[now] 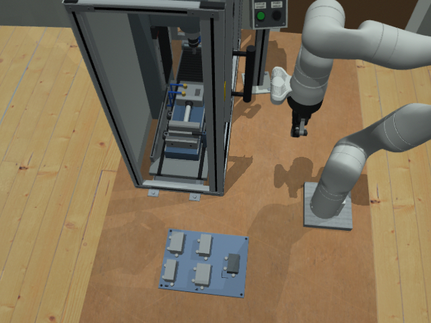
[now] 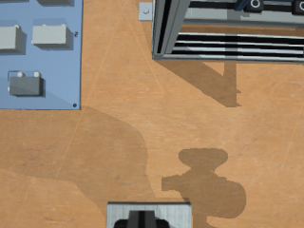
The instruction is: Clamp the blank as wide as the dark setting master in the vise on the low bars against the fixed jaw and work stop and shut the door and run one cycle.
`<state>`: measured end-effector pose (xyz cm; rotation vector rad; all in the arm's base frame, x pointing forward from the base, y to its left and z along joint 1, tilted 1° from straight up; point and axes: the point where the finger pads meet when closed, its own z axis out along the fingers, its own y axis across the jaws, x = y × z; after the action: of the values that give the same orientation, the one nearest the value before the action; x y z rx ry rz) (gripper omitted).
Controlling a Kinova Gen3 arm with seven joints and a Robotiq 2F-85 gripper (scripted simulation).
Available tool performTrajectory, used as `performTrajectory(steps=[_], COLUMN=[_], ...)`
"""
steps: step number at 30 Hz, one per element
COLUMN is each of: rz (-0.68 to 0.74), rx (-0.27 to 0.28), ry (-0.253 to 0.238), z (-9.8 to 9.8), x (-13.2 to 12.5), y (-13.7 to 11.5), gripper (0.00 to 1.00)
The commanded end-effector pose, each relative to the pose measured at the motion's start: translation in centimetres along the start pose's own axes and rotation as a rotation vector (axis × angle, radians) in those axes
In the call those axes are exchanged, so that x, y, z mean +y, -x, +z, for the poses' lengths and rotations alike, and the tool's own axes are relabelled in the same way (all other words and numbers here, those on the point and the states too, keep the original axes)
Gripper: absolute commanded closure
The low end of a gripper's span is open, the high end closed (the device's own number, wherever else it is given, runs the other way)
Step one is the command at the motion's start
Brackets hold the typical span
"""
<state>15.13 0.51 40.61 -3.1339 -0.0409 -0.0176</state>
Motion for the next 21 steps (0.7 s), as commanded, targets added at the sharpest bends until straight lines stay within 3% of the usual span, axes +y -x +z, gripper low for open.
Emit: performTrajectory(steps=[1,8,13,21], rz=[0.002,0.002,0.002,0.002], rx=[0.001,0.001,0.001,0.001], ry=[0.006,0.006,0.006,0.006], z=[0.2,0.2,1.8,1.8], x=[-0.4,-0.4,-4.2,-4.2], y=[-0.5,-0.5,-3.3,-3.3], gripper=[0.9,0.9,0.9,0.9])
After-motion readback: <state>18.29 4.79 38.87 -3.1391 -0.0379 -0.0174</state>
